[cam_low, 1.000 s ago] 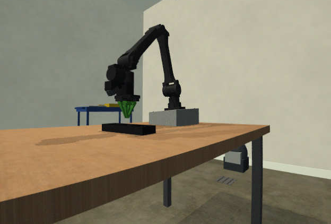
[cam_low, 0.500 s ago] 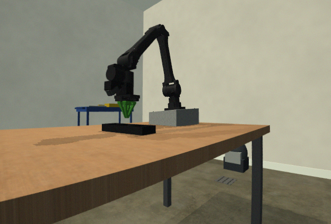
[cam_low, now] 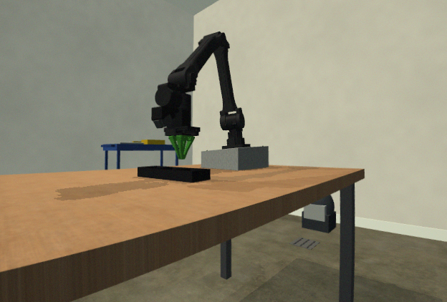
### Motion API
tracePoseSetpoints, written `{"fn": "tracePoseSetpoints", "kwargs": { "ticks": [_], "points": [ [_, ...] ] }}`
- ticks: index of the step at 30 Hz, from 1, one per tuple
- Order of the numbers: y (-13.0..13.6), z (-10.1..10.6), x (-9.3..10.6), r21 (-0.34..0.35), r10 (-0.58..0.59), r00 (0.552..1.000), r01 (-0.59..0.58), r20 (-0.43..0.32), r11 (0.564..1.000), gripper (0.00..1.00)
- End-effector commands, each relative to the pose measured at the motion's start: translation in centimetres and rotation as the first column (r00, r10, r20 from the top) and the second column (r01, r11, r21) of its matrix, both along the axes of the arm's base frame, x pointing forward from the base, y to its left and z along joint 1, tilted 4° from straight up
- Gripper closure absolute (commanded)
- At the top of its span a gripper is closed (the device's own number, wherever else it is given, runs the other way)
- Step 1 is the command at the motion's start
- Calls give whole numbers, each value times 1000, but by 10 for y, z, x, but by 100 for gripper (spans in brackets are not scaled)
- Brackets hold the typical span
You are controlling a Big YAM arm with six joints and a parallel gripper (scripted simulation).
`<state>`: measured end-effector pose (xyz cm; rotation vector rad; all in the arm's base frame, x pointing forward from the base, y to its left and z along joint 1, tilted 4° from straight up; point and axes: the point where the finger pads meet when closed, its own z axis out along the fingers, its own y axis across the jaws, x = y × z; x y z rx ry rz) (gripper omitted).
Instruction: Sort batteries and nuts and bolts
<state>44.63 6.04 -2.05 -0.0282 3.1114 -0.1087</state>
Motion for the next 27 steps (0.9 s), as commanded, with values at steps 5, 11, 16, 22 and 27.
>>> {"fn": "tracePoseSetpoints", "kwargs": {
  "ticks": [5, 11, 16, 22, 27],
  "points": [
    [39, 10, 24, 4, -30, 999, 30, 35, 1000, 92],
    [38, 9, 27, 5, -54, 998, 54, 35, 999, 92],
    [40, 6, 30, 9, -50, 998, 49, 47, 999, 92],
    [37, -22, 12, 1, -44, 999, 44, 16, 999, 92],
    [32, -37, 10, -1, -43, 999, 43, 10, 999, 92]
  ]
}}
